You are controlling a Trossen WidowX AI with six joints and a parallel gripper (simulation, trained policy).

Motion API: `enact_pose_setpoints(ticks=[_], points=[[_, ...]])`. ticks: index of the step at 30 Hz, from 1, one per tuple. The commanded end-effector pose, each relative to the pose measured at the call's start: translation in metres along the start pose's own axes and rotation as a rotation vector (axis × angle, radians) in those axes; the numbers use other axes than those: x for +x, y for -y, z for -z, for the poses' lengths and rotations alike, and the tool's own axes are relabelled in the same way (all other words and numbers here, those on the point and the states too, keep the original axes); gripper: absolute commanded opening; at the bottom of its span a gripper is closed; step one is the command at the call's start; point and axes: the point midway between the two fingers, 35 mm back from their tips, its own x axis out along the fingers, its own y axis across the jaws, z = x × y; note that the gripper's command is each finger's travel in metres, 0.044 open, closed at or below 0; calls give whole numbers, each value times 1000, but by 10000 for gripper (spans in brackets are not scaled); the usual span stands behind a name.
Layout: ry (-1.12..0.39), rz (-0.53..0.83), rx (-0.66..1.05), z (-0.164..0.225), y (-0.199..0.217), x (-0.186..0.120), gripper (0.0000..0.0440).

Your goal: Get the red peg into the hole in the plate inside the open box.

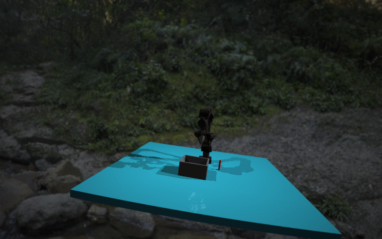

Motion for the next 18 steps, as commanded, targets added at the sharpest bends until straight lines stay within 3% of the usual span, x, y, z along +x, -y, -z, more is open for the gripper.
enact_pose_setpoints(ticks=[1, 18], points=[[-18, 48, 12, 11, -7, 9, 440], [3, 239, 45, 75, -45, 63, 440]])
